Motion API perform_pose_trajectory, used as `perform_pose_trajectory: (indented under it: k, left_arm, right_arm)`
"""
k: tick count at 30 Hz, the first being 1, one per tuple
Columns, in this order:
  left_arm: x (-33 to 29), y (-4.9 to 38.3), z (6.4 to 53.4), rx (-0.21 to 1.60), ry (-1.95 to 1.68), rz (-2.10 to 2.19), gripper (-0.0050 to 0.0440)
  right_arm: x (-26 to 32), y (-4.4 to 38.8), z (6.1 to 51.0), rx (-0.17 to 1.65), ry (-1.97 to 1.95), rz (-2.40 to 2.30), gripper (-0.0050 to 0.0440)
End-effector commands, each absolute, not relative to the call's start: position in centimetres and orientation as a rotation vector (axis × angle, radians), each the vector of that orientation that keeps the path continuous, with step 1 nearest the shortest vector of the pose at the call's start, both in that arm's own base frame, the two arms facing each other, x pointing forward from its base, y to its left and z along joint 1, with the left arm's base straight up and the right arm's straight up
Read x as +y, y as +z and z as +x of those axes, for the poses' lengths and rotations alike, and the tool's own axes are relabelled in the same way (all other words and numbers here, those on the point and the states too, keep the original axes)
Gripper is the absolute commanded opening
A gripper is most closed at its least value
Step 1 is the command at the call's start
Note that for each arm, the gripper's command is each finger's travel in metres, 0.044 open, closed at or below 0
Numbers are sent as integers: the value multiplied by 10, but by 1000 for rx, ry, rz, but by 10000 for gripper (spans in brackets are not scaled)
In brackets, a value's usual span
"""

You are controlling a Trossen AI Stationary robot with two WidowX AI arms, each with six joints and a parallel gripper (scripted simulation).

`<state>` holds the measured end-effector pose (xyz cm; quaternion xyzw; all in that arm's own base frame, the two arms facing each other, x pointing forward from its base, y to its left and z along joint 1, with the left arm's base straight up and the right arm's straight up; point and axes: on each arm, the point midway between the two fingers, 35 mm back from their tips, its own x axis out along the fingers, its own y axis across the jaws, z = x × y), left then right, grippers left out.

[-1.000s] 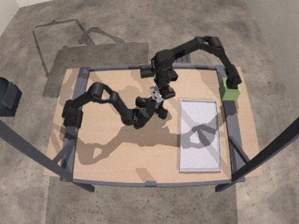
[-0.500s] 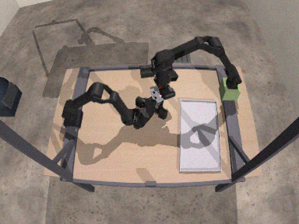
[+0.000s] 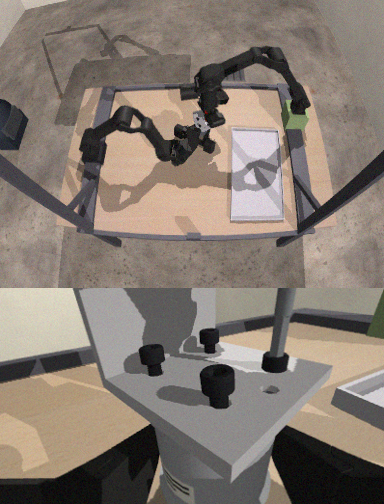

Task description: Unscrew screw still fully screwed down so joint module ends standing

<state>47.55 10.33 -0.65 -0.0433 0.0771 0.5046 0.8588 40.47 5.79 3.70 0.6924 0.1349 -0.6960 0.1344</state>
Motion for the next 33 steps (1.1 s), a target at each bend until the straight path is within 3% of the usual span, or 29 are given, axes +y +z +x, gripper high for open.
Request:
perform_pose_trajectory:
  k: [1,33]
  left_arm:
    - [105,4,480,137,1061,-107,245]
    - [105,4,480,137,1061,-107,245]
  right_arm:
    - [59,51,410,391,-1972,2048,130]
    - [59,48,410,391,-1972,2048,130]
